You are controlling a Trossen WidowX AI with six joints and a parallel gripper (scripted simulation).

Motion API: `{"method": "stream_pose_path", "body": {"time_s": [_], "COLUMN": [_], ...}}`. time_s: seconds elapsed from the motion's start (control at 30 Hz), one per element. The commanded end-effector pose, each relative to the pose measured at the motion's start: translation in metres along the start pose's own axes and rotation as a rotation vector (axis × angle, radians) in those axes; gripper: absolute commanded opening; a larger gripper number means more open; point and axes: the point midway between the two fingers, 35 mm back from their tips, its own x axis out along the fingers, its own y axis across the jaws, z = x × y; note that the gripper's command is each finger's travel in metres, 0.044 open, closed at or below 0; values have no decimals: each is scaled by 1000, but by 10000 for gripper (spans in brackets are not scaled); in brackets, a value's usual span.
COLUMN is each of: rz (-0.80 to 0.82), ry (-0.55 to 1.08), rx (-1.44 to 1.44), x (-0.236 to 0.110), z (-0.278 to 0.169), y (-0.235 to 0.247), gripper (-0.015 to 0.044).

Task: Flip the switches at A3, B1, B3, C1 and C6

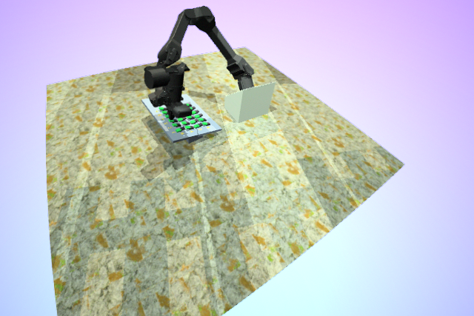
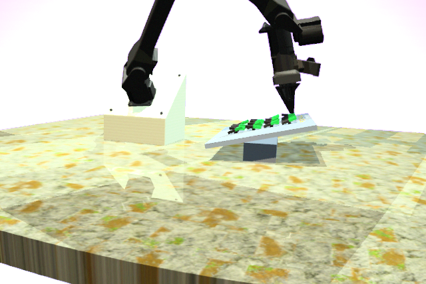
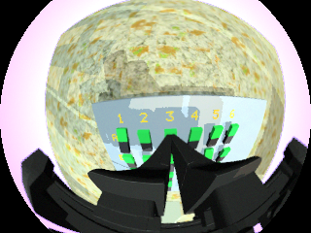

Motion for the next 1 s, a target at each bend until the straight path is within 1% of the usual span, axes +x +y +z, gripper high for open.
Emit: {"method": "stream_pose_path", "body": {"time_s": [0.0,0.97], "rz": [-3,-3], "ry": [0,0], "rx": [-5,-5], "x": [1,5], "z": [0,0], "y": [0,0], "gripper": [0,0]}}
